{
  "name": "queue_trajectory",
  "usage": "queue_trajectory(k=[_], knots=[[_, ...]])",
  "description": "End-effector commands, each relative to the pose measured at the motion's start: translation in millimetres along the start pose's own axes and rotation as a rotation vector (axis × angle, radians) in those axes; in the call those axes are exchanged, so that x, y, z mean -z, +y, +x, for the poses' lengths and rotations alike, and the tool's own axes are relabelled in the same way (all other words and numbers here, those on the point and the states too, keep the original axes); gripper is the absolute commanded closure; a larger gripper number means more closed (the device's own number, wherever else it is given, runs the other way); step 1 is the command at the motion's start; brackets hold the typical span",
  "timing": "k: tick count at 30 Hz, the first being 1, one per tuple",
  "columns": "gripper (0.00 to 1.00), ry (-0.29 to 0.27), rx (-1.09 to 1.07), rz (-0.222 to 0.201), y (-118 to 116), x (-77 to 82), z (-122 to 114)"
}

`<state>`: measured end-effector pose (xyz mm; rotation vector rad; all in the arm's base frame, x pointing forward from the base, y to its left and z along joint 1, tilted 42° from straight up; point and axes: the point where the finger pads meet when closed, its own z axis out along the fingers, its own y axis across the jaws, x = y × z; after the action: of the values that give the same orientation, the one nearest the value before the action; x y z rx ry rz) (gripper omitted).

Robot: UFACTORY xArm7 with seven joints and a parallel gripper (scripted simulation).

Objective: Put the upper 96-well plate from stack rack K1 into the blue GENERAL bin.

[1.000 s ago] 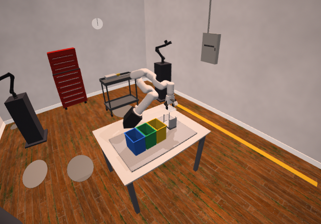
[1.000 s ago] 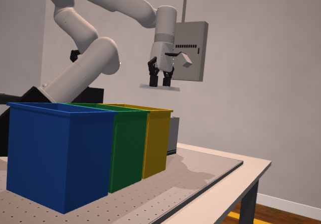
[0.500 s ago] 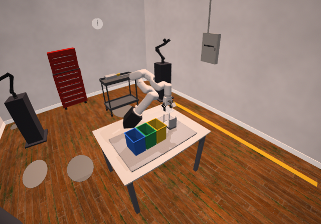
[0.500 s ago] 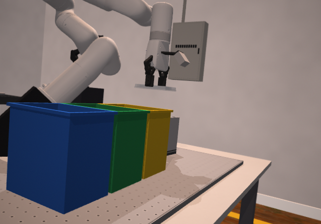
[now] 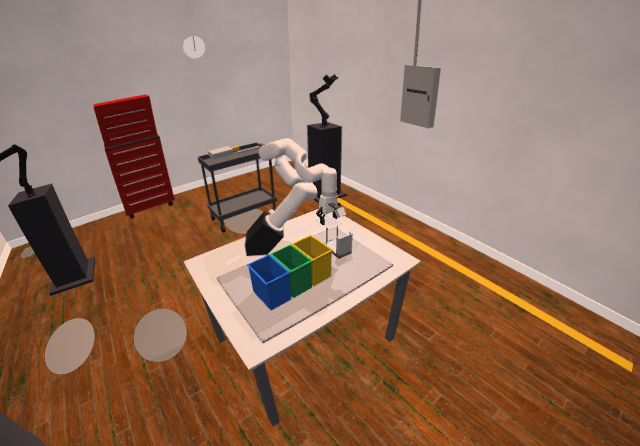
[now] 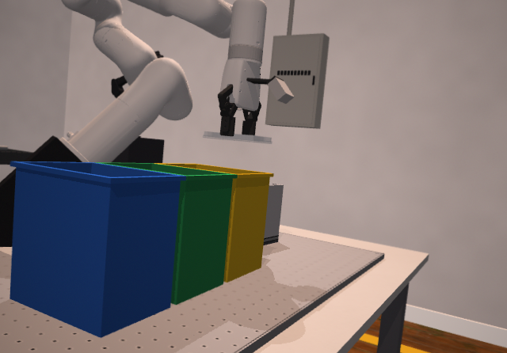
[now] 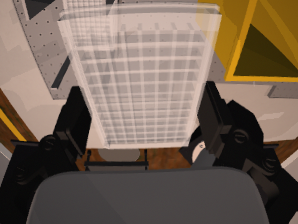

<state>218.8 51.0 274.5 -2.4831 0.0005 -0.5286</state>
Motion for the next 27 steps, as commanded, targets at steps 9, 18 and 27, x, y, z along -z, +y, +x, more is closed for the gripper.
queue_trajectory(k=[9,18,27], knots=[[1.00,0.003,0.000,0.001,35.7,0.1,5.6],[1.00,0.003,0.000,0.001,65.6,-1.0,9.2],[1.00,0.003,0.000,0.000,88.8,-1.8,12.0]])
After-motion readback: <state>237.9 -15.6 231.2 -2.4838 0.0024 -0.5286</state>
